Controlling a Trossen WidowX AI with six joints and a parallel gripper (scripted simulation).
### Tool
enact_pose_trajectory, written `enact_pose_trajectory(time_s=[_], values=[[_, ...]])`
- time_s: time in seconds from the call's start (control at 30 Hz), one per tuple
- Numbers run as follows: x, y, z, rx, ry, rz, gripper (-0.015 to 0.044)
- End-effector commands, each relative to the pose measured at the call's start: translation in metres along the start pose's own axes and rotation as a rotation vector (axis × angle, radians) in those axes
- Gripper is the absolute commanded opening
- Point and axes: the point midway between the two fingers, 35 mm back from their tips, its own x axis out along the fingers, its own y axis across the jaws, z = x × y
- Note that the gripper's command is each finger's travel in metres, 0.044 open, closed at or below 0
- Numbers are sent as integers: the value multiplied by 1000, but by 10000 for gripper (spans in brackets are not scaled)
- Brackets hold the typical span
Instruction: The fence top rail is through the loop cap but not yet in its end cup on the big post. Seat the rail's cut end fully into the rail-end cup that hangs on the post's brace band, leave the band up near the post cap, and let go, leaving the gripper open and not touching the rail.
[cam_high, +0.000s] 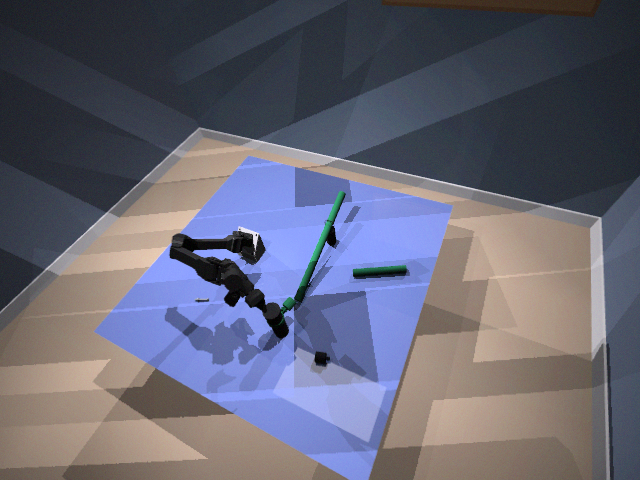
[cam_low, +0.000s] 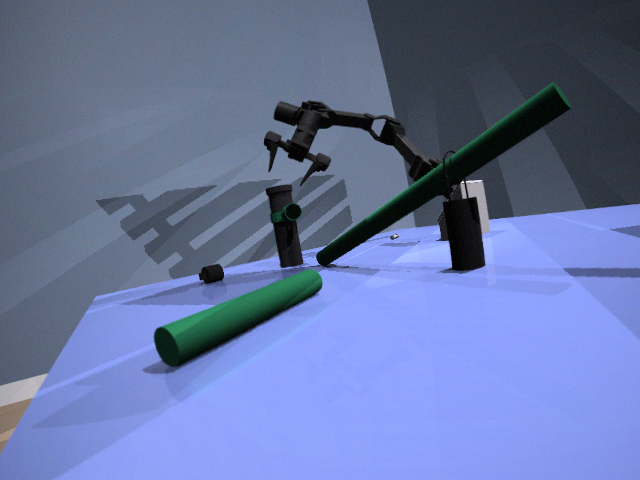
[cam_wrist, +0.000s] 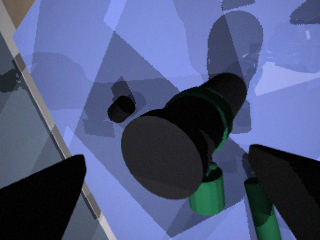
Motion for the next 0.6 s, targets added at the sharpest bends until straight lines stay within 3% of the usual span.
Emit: enact_pose_trajectory(time_s=[0.0,0.37,0.57], values=[[4,-2,-64,-360,81,-28,440],[-31,-55,-244,-1716,121,-2,440],[-35,-60,-252,-1803,111,4,440]])
